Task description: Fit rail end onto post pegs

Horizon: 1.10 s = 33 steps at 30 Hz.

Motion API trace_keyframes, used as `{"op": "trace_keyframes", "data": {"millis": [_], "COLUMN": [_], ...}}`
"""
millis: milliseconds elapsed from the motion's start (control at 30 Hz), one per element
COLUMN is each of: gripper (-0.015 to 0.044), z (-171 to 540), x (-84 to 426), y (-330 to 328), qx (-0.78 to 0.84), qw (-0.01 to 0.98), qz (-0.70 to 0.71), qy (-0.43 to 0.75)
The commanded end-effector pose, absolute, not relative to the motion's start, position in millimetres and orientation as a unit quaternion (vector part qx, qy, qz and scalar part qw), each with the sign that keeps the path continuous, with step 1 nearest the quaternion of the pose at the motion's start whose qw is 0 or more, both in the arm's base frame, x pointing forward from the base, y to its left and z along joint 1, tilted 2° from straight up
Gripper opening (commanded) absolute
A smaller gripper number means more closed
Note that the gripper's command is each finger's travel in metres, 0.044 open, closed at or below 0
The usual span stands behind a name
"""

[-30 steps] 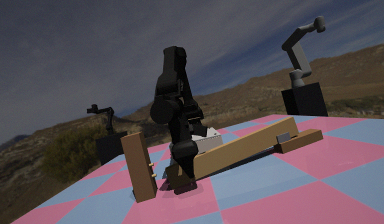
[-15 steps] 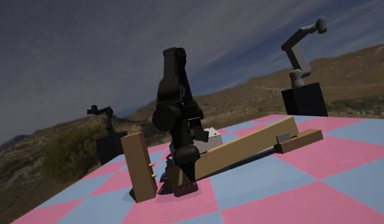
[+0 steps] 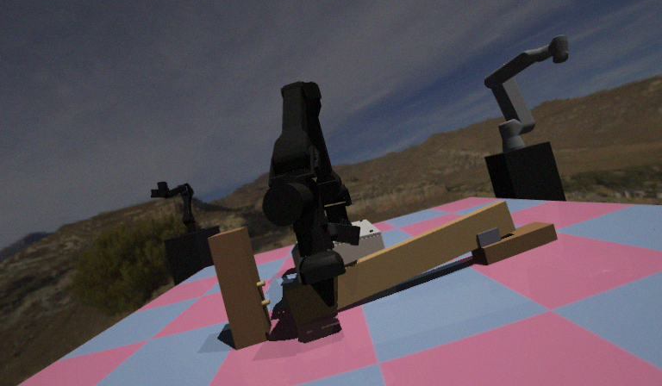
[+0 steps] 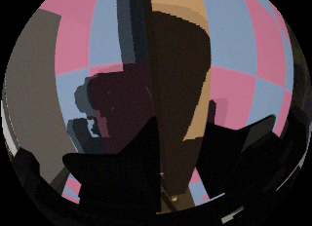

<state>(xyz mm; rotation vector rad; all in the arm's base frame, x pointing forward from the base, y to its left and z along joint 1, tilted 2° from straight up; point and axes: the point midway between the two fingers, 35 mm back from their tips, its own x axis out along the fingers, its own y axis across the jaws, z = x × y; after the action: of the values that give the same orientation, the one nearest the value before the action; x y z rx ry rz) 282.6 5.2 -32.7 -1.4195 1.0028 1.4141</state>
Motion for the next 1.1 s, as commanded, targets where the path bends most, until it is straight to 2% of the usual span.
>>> {"op": "trace_keyframes", "data": {"millis": [0,1067], "gripper": [0.0000,0.0000], "z": [-33,-22], "x": [282,283], "y": [6,5], "qx": [-0.569,-0.569], "qw": [0.437,0.437], "qz": [0.569,0.569], "qy": [0.402,0.402]}}
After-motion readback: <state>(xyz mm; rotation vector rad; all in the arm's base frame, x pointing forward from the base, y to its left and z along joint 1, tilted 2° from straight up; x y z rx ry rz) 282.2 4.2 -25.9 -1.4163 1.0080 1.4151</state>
